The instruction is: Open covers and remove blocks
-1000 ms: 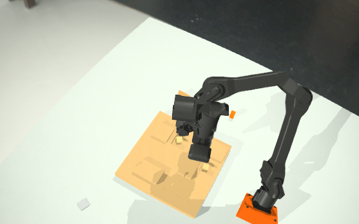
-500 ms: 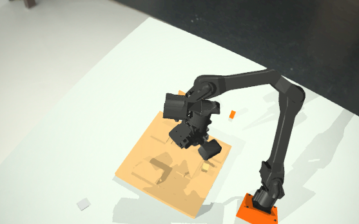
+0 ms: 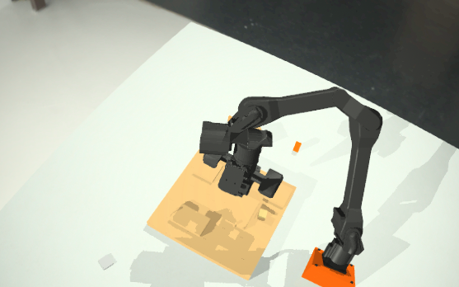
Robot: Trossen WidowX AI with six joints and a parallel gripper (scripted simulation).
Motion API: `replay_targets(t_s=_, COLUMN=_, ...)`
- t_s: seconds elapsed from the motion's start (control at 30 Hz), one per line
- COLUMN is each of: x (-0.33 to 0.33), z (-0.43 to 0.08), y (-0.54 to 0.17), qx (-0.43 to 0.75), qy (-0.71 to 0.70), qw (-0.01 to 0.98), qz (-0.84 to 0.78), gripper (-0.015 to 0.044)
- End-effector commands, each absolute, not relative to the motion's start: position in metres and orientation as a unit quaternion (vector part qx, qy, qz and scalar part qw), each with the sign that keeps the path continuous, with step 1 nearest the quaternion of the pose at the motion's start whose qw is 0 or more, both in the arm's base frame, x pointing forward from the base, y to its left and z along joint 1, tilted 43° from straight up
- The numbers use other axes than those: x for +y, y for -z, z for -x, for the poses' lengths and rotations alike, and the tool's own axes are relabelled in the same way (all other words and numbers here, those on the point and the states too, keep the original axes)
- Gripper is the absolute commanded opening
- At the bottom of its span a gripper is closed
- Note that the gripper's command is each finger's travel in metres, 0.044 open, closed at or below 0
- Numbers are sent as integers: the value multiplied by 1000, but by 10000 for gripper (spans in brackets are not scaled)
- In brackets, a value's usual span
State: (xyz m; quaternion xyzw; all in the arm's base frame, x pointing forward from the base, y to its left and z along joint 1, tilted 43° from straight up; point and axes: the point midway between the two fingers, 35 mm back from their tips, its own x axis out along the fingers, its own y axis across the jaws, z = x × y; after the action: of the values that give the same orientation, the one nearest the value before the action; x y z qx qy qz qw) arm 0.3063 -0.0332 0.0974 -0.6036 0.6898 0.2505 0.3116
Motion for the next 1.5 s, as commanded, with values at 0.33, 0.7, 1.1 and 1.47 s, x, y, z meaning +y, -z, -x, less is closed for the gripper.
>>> replay_targets(t_s=0.33, x=-32, z=-306, y=-95, qx=689, qy=-260, qw=305, qz=604, gripper=0)
replay_targets(t_s=0.7, x=-33, z=-306, y=-95, qx=689, qy=-260, qw=305, qz=604, gripper=0)
replay_targets(t_s=1.1, x=-40, z=-306, y=-87, qx=689, qy=-260, qw=305, qz=604, gripper=0)
replay_targets(t_s=1.47, x=-47, z=-306, y=-79, qx=689, qy=-260, qw=305, qz=604, gripper=0)
